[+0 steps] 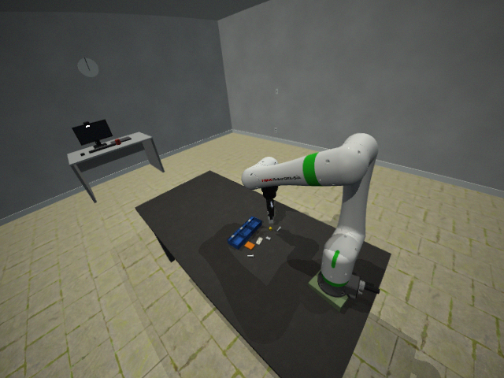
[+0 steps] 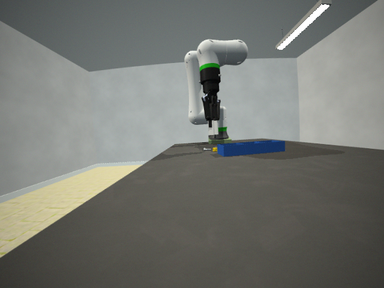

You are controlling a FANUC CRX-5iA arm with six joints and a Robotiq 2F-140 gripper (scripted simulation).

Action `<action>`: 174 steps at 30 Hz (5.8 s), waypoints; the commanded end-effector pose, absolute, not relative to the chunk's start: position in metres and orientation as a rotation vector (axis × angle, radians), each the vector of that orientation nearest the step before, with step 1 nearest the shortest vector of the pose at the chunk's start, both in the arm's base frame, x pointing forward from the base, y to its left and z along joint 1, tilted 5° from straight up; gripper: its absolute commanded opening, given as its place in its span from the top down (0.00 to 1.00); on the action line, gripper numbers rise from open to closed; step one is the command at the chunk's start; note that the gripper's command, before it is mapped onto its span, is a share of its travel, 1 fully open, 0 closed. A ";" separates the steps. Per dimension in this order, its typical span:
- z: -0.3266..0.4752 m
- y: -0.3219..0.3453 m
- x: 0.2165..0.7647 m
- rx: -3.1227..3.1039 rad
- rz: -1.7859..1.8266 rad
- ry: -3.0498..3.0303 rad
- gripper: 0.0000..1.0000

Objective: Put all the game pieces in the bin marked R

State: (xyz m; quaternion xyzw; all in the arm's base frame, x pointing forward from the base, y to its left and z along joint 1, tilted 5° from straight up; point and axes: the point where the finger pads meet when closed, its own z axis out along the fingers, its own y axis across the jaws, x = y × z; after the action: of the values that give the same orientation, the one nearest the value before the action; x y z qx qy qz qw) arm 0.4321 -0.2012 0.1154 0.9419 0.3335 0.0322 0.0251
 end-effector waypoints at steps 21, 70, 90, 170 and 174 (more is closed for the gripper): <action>0.116 -0.199 0.433 2.912 0.100 1.031 0.81; 0.040 -0.201 0.440 2.912 0.100 1.031 0.81; 0.040 -0.201 0.439 2.912 0.100 1.031 0.93; 0.107 -0.176 0.547 2.351 0.065 1.965 0.93; 0.107 -0.176 0.547 2.275 0.062 2.060 0.93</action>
State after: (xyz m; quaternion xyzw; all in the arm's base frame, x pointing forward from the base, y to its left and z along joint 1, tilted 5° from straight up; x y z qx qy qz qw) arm 0.5465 -0.1764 0.1073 0.7651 0.6422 0.0184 0.0426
